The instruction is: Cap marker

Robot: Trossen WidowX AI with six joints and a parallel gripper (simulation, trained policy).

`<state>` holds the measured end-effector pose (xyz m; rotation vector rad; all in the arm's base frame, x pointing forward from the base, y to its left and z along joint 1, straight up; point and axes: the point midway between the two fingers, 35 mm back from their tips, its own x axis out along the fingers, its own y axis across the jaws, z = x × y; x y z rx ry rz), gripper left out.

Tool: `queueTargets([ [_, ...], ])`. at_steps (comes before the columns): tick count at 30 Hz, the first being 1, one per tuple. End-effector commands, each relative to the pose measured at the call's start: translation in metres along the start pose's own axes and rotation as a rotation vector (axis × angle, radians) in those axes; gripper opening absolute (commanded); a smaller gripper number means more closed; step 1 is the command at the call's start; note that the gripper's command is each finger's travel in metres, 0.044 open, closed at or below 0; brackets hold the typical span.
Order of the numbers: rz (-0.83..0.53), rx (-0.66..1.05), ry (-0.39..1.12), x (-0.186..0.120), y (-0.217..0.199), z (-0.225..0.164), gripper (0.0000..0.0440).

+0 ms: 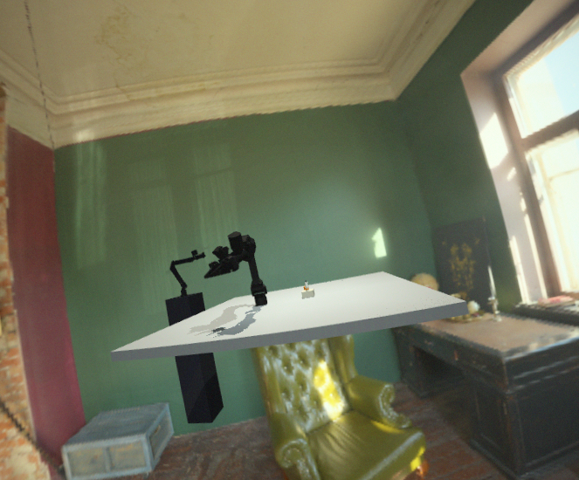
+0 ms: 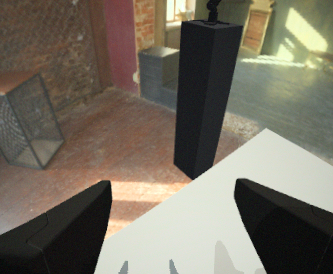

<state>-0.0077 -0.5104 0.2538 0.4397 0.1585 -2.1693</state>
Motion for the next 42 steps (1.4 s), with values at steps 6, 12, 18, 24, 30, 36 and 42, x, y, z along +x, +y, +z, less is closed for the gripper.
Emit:
queueTargets([
  [6,0.080,0.022,0.036,-0.025,0.027,-0.016,0.0286],
  [12,0.135,0.037,0.063,-0.044,0.046,-0.027,0.0287],
  [18,0.188,0.052,0.094,-0.064,0.065,-0.039,0.0289],
  [24,0.240,0.064,0.126,-0.086,0.082,-0.051,0.0291],
  [30,0.290,0.075,0.162,-0.108,0.098,-0.063,0.0293],
  [36,0.338,0.084,0.201,-0.131,0.113,-0.076,0.0294],
  [42,0.385,0.088,0.242,-0.155,0.126,-0.090,0.0295],
])
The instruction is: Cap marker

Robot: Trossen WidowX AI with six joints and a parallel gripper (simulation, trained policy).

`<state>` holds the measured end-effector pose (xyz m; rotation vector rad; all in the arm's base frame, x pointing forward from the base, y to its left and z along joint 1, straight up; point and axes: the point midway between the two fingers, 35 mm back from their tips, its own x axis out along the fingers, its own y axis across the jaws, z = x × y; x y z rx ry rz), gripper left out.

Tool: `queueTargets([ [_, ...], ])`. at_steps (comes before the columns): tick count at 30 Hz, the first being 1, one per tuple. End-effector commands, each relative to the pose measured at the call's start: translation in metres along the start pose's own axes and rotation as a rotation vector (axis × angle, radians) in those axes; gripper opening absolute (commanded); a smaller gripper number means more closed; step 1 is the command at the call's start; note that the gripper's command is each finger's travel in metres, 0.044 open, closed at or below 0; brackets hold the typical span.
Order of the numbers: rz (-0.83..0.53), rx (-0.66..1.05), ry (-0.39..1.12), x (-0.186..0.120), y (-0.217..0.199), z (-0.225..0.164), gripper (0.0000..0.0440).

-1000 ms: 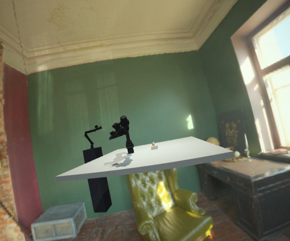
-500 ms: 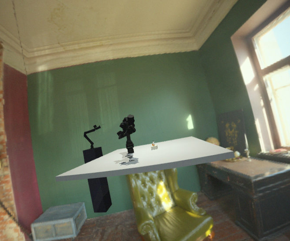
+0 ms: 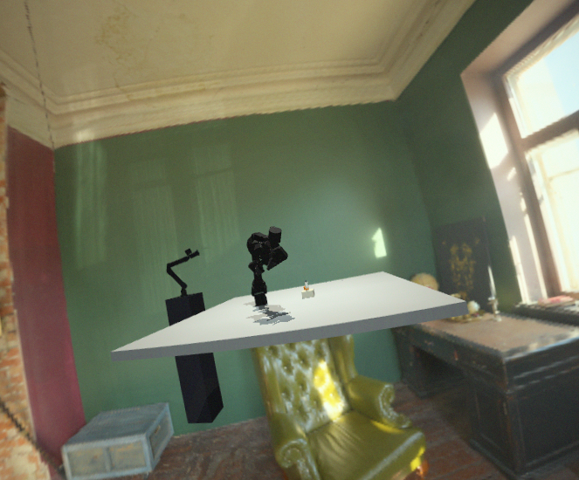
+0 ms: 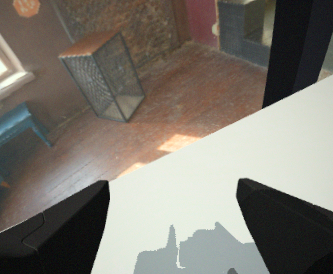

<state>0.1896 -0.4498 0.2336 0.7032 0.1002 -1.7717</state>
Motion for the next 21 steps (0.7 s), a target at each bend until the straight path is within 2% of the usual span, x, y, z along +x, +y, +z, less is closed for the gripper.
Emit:
queueTargets([
  [1,0.028,0.005,0.026,-0.009,0.011,-0.011,0.0295],
  [21,0.157,0.011,0.187,-0.068,0.061,-0.077,0.0295],
])
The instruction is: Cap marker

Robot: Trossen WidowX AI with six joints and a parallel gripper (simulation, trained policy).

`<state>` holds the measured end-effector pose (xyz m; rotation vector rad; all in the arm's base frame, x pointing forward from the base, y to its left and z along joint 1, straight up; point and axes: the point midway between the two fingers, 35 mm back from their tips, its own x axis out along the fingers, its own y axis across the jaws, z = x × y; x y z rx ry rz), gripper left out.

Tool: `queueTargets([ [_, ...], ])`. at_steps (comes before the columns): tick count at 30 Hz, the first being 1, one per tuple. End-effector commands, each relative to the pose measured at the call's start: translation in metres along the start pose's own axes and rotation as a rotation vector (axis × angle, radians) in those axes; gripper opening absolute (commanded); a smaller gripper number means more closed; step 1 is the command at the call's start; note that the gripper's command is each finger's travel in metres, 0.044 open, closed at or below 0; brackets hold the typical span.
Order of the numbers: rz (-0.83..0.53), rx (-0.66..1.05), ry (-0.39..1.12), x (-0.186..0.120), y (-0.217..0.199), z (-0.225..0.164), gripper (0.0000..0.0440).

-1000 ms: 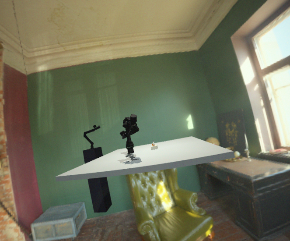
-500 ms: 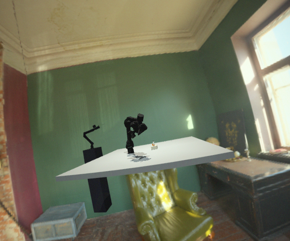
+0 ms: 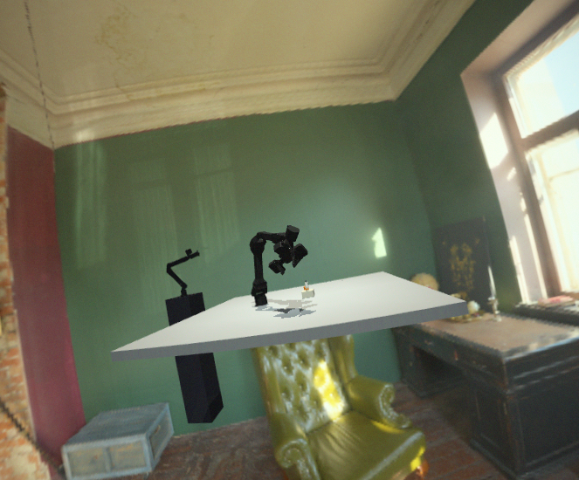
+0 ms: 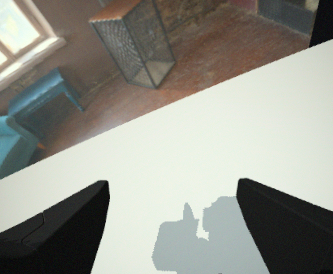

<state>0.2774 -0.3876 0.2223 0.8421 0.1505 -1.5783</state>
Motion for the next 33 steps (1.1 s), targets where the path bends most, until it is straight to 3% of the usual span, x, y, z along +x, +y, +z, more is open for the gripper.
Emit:
queueTargets([
  [1,0.020,0.003,0.030,-0.008,0.008,-0.012,0.0296],
  [33,0.099,-0.033,0.320,-0.092,0.050,-0.133,0.0304],
])
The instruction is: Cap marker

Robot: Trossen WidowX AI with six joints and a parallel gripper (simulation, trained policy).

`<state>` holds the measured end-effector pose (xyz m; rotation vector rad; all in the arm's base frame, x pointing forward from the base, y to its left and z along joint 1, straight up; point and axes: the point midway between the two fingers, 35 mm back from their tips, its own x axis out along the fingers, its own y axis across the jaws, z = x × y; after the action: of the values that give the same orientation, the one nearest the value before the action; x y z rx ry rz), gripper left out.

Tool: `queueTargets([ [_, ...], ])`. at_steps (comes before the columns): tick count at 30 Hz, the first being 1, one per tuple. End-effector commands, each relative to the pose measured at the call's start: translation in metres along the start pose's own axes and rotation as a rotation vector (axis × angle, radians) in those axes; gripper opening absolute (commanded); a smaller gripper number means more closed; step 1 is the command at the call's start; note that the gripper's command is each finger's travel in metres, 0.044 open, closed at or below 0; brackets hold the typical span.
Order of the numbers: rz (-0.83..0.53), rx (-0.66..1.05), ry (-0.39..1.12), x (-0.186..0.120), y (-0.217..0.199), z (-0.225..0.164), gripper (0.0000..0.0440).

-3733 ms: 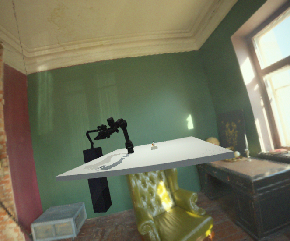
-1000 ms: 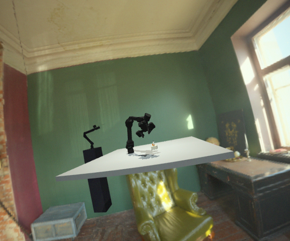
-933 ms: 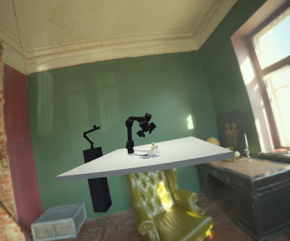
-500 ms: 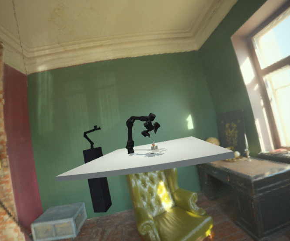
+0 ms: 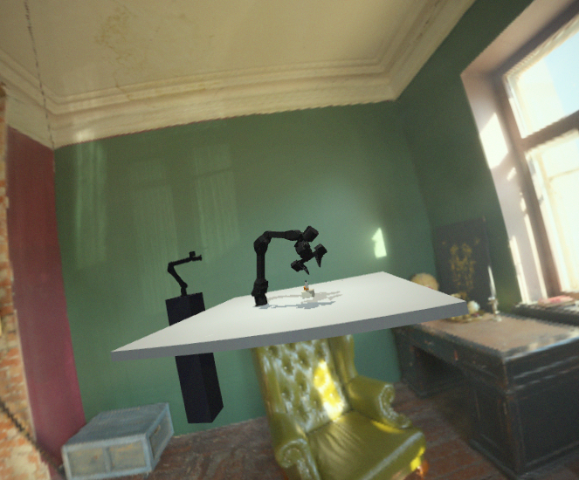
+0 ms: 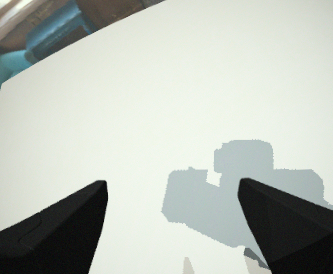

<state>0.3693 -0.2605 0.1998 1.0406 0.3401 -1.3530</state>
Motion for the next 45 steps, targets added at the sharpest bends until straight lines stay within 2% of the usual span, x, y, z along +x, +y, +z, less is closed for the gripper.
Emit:
queueTargets([
  [1,0.004,-0.004,0.034,-0.006,0.004,-0.014,0.0304],
  [23,-0.019,-0.067,0.237,-0.049,0.008,-0.108,0.0311],
  [45,-0.087,-0.153,0.420,-0.099,-0.011,-0.190,0.0319],
])
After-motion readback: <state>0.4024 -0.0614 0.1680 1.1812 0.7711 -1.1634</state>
